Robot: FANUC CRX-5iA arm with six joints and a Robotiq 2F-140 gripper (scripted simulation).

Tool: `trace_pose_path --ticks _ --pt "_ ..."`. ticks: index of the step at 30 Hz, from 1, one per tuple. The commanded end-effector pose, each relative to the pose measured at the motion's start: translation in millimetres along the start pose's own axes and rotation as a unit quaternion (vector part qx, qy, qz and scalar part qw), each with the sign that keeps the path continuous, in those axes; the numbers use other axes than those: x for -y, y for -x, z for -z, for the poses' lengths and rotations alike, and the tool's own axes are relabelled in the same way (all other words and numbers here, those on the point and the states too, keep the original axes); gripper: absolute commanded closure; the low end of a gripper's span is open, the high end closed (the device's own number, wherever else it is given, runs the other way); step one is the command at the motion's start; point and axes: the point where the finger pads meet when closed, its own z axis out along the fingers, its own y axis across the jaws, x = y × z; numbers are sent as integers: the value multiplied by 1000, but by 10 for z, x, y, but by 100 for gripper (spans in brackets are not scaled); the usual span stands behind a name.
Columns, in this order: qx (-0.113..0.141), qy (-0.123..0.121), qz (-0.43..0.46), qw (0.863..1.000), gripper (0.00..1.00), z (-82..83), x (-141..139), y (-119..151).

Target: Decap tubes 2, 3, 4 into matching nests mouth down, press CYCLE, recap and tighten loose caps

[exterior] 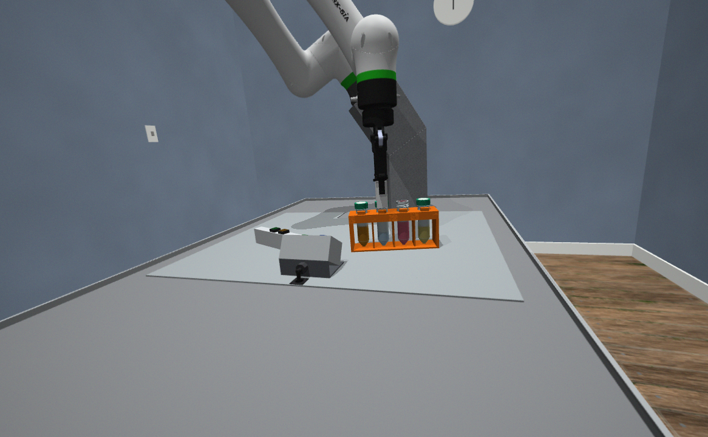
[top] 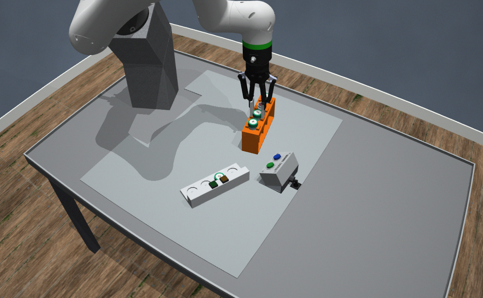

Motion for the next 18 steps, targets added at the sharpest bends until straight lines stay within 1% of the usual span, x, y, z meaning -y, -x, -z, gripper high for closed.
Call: trace_pose_path --ticks 1,4,7,17,18 --pt "-6 -16 89 996 100 2 -9 3" --pt "-8 -15 163 986 100 3 -9 3" --pt "-9 -15 235 972 100 4 -9 3" --pt "-9 -15 235 972 100 4 -9 3" --pt "-9 -15 235 972 65 4 -9 3"
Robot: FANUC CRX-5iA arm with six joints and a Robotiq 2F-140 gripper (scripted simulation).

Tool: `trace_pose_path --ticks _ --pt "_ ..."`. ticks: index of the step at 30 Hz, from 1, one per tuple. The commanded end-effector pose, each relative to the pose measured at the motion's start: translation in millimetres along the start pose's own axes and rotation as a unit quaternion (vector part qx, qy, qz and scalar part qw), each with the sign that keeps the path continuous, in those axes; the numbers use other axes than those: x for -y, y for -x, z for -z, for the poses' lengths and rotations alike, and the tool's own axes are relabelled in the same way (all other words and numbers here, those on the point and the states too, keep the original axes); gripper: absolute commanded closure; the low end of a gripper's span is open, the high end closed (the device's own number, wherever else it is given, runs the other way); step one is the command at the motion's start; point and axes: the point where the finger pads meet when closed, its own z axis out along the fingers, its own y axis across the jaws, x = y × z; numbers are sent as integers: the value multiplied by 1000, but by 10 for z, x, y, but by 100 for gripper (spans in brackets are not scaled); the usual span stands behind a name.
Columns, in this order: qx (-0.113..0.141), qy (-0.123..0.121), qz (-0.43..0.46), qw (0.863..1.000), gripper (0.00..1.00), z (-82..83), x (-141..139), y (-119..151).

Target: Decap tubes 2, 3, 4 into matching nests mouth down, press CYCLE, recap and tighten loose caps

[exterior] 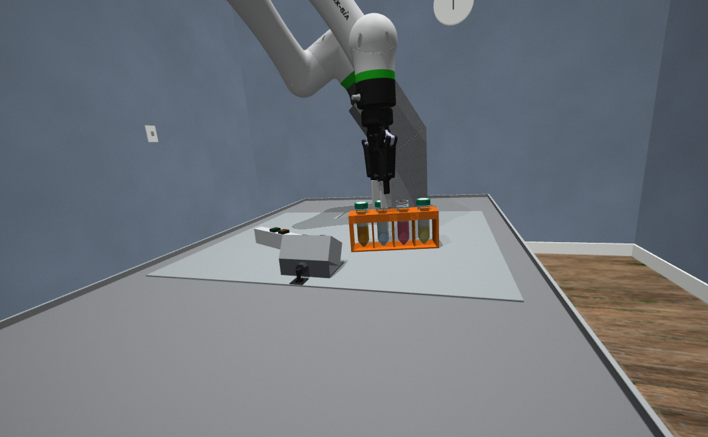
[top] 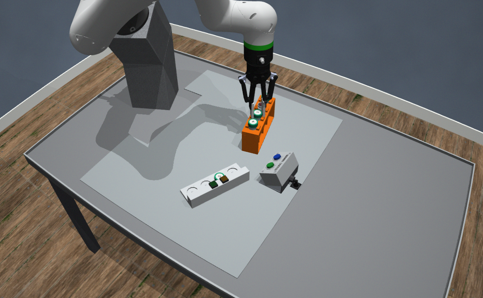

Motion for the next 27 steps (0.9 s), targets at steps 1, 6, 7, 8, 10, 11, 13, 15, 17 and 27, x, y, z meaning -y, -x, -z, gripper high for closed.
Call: trace_pose_path --ticks 1,6,7,8,10,11,13,15,17,27 --pt "-3 -7 2 1000 65 2 -5 4" --pt "-3 -7 2 1000 65 2 -5 4" --pt "-3 -7 2 1000 65 2 -5 4" --pt "-3 -7 2 1000 65 2 -5 4" --pt "-3 -7 2 1000 65 2 -5 4" --pt "-3 -7 -39 999 65 2 -5 4" --pt "-2 -7 -122 992 65 2 -5 4" --pt "-2 -7 -122 992 65 2 -5 4" --pt "-2 -7 -164 987 65 2 -5 4" --pt "0 -7 -364 931 65 2 -5 4"
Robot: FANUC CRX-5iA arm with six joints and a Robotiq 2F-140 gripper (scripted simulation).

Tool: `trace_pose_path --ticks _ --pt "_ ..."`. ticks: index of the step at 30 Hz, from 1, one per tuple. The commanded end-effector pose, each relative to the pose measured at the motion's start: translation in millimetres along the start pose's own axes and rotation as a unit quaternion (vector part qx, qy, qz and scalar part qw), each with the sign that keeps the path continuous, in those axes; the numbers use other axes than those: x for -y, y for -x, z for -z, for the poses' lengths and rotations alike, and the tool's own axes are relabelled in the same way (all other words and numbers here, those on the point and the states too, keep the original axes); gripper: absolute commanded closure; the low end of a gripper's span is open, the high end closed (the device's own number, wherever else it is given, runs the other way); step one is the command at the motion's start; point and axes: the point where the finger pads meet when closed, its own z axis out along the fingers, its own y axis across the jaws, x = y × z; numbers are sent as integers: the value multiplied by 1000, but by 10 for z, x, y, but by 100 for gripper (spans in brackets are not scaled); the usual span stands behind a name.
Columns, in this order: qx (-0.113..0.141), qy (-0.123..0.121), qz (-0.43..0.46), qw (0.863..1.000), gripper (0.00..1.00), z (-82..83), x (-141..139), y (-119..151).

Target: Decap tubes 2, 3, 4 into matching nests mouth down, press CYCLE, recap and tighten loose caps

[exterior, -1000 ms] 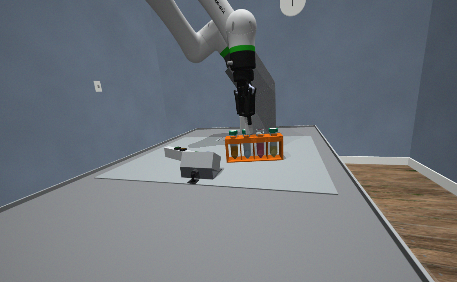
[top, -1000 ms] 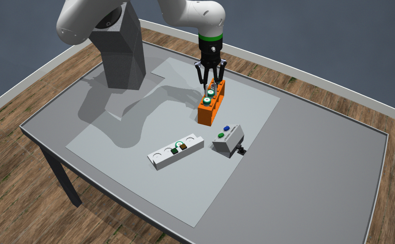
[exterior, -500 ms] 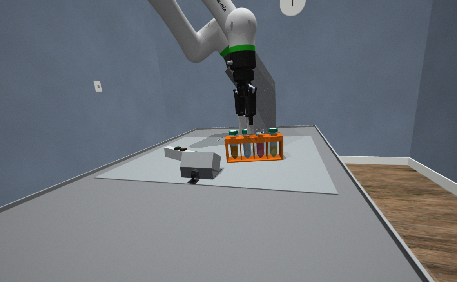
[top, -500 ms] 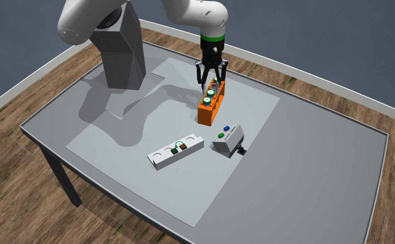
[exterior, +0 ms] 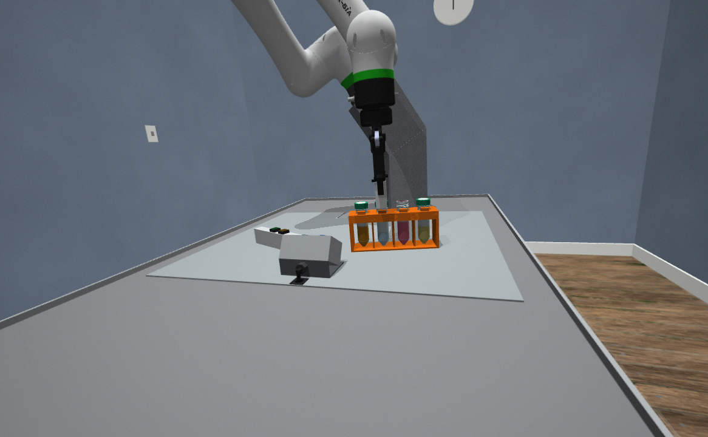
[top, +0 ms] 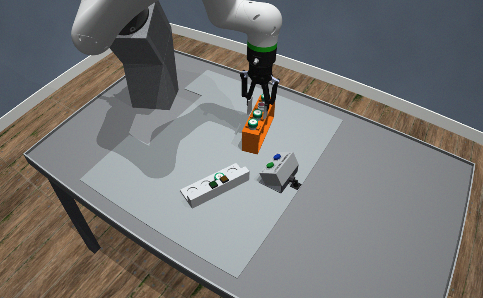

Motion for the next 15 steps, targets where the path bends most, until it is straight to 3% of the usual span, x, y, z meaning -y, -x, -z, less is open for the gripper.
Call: trace_pose_path --ticks 1,6,8,15 --pt "4 17 -134 991 65 0 -1 0" --pt "4 17 -175 984 65 0 -1 0" --pt "2 17 -239 971 65 0 -1 0" --pt "2 17 -239 971 65 0 1 -1"
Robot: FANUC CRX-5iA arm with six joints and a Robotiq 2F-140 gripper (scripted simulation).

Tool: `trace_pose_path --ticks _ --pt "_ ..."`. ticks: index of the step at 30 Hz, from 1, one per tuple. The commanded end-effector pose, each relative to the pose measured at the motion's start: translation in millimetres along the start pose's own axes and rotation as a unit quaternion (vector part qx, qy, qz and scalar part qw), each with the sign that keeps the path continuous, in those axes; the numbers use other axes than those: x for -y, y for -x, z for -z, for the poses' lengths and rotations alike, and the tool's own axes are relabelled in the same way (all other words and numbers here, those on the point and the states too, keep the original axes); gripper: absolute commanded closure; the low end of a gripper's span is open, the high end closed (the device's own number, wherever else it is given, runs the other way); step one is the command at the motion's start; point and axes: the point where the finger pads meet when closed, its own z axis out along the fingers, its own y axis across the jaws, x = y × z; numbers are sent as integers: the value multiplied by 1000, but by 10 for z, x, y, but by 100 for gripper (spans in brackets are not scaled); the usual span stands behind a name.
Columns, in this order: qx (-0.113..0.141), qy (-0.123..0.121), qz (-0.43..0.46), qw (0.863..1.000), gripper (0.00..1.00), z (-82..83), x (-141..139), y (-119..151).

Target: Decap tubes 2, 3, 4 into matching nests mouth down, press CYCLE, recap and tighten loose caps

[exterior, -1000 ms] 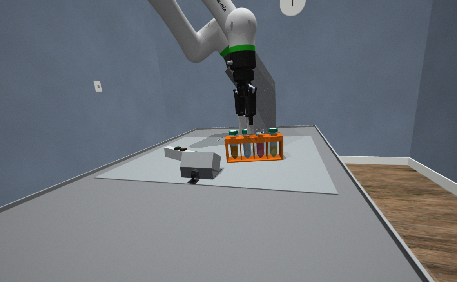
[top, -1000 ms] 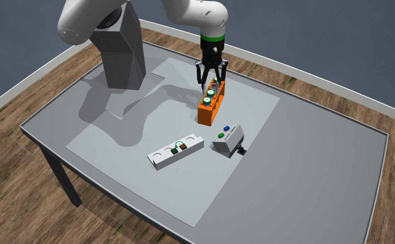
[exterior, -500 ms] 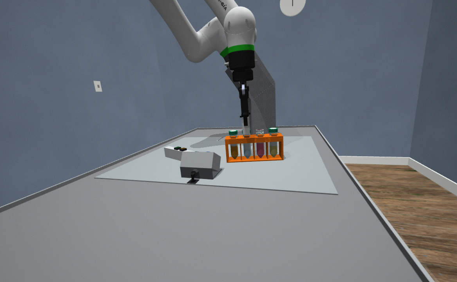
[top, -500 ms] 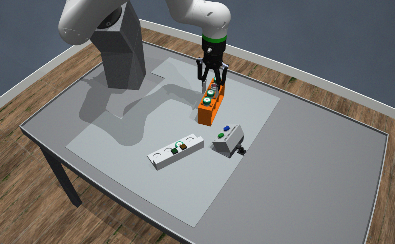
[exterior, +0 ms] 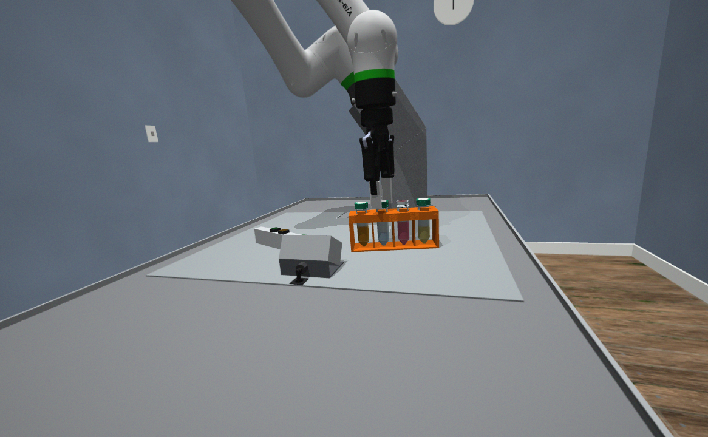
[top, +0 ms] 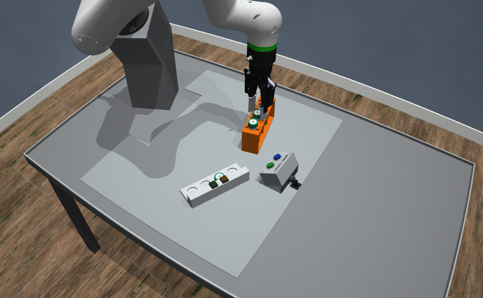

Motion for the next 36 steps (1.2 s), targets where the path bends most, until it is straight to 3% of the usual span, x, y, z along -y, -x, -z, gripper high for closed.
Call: trace_pose_path --ticks 1,15,19,23,25,29,36 --pt "-3 15 -8 1000 100 -2 3 2" --pt "-3 15 -8 1000 100 -2 3 2" --pt "-2 15 92 996 100 -1 3 2" --pt "0 15 191 981 100 1 3 2" --pt "0 15 191 981 100 1 3 2" --pt "1 15 288 958 100 2 3 2" --pt "3 15 428 904 100 3 3 2"
